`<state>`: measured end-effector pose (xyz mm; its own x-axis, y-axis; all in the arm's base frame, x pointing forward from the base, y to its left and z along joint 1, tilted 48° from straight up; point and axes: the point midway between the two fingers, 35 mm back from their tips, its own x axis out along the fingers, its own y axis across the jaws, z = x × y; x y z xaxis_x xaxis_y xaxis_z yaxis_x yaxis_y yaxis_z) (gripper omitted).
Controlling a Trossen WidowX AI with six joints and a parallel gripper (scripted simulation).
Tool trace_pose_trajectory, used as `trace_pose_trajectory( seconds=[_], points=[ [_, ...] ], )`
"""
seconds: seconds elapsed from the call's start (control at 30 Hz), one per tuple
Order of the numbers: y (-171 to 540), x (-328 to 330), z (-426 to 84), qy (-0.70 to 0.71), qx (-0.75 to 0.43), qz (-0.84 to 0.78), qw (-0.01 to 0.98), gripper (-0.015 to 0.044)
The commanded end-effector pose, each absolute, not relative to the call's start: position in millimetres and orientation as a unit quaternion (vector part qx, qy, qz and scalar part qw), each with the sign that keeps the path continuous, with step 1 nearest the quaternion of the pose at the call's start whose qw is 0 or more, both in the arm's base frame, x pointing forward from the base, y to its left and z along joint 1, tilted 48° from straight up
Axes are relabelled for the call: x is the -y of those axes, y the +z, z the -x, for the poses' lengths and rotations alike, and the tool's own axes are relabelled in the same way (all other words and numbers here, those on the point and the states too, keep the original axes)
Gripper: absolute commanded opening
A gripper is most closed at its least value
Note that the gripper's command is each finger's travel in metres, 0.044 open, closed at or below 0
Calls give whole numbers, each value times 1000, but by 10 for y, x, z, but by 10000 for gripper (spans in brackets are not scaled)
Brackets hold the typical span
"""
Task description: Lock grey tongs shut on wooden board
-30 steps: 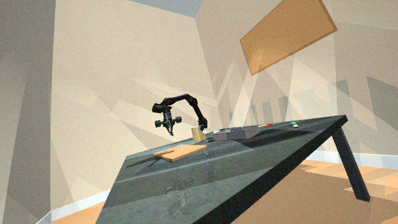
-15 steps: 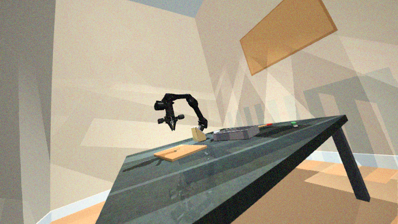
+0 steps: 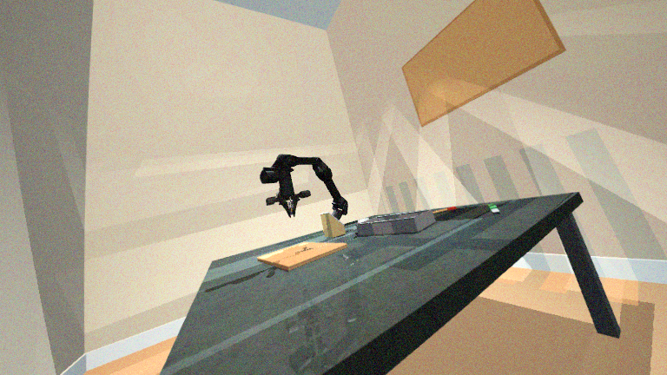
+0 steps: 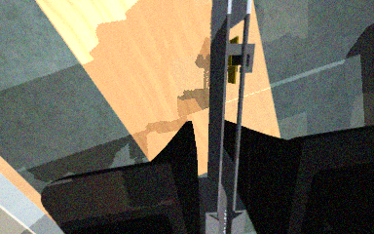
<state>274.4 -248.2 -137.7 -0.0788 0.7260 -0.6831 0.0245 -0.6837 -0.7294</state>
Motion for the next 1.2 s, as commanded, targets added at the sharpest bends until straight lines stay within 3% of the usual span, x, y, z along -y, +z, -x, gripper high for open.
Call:
trace_pose_trajectory(
  seconds=[0.0, 1.17],
  points=[
    [-1405, 2474, -2757, 671, 299, 628, 257, -150],
    [-1827, 2082, -2755, 671, 301, 628, 255, -150]
  ],
)
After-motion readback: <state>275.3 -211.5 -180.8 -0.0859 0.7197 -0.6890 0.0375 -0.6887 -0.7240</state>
